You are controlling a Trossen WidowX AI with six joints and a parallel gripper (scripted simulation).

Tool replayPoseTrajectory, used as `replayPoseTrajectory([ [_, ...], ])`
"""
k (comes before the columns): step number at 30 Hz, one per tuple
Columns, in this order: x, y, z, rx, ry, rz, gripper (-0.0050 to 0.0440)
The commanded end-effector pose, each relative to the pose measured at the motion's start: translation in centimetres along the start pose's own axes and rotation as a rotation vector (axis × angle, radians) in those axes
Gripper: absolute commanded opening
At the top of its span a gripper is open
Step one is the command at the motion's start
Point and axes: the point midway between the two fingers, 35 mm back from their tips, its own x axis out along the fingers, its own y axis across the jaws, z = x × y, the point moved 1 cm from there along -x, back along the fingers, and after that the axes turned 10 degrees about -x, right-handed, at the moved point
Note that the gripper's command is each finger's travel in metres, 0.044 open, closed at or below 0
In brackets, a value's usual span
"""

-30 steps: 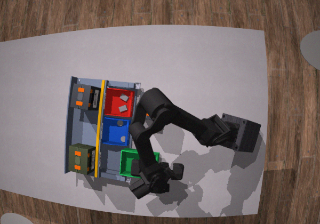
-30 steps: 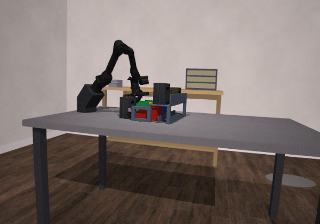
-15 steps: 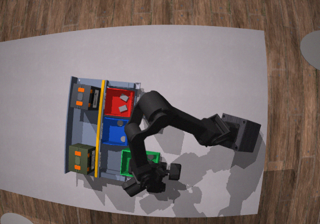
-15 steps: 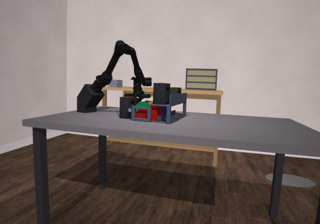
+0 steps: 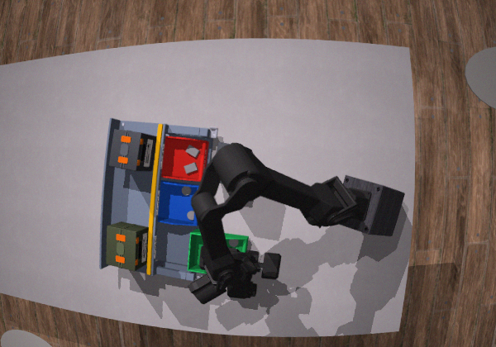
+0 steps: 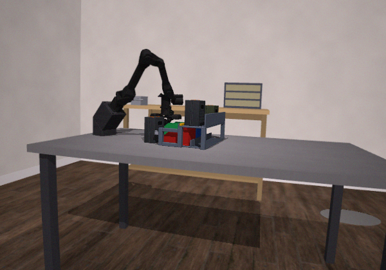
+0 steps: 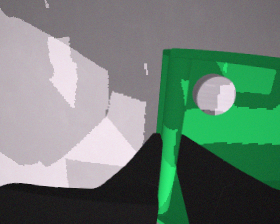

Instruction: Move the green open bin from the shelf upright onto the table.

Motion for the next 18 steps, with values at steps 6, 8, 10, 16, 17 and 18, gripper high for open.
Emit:
replayPoseTrajectory([
  [6,0.11,-0.31,0.03,0.007,-0.005,-0.008,0.0],
  [8,0.43,-0.27,0.02,0.005,-0.004,-0.006,0.0],
  [10,0.59,-0.25,0.01,0.005,-0.004,-0.005,0.0],
  [16,0.59,-0.25,0.01,0.005,-0.004,-0.005,0.0],
  [17,0.59,-0.25,0.01,0.005,-0.004,-0.005,0.0],
  [18,0.59,-0.25,0.01,0.005,-0.004,-0.005,0.0],
])
